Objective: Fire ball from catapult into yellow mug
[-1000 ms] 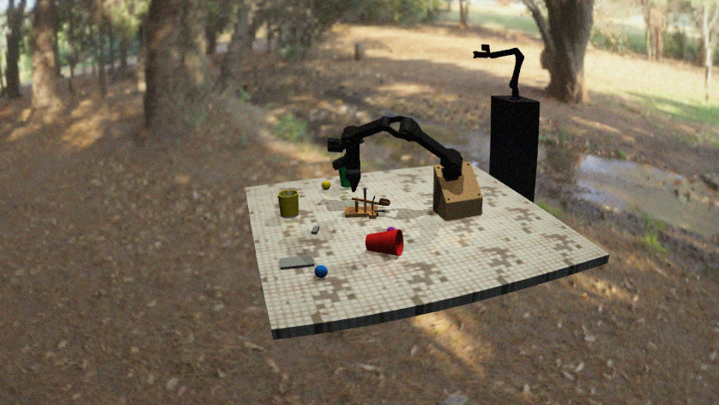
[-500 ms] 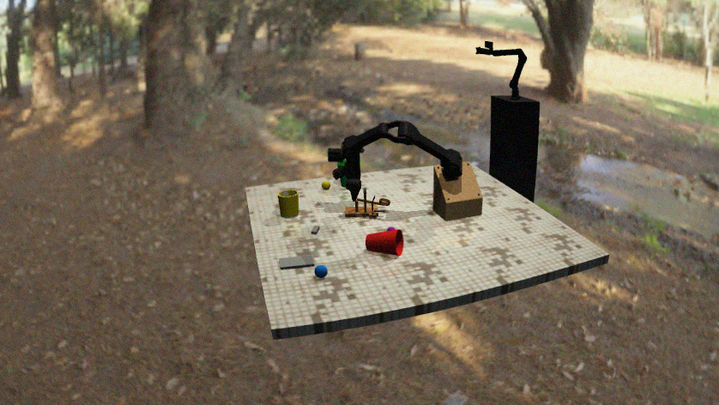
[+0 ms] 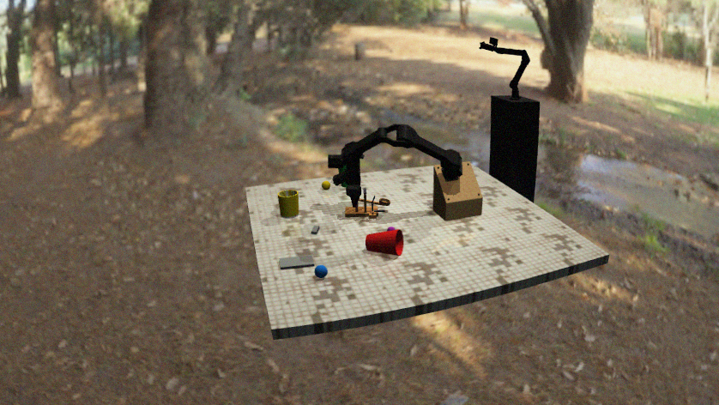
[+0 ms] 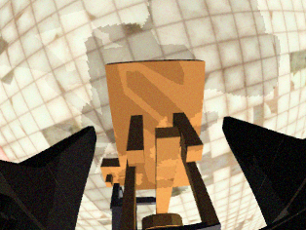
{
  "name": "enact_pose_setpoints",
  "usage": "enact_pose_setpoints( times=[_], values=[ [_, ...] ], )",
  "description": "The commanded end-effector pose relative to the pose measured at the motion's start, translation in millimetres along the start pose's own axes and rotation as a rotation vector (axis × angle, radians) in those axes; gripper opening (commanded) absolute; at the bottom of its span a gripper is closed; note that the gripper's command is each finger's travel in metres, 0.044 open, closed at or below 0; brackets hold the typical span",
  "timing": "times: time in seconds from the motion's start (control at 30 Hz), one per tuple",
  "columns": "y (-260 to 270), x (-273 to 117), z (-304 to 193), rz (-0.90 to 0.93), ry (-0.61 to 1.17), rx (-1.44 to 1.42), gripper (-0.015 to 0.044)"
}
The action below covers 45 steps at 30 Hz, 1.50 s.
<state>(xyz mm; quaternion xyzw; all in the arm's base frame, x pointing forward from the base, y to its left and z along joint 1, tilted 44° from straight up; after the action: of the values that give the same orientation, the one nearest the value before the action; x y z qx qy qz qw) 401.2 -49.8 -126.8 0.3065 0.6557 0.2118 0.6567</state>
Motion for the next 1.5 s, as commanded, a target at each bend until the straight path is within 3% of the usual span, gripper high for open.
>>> enact_pose_setpoints(
  times=[0.0,0.33,0.67,0.9,1.07,1.47],
  values=[
    [-1.2,6.9,-2.0,0.005,0.002,0.012,0.044],
    [-0.5,20.6,-2.7,0.007,0.002,0.012,0.044],
    [1.1,17.6,-0.9,0.002,0.002,0.0,0.0177],
    [1.1,17.6,-0.9,0.002,0.002,0.0,0.0131],
    [-0.5,-29.3,-1.0,-0.004,0.003,0.001,0.0],
    [-3.5,-23.3,1.1,0.002,0.002,0.013,0.0]
  ],
)
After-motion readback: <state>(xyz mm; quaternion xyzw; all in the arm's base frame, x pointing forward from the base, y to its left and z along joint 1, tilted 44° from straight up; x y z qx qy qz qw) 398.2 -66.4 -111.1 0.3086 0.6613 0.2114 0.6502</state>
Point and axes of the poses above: the point midway between the two fingers, 35 mm back from their tips, its own x axis out along the fingers, its own y axis across the jaws, z = x × y, the point moved 1 cm from there along -x, back along the fingers, and after that the axes turned 9 degrees about -x, right-handed, at the moved point
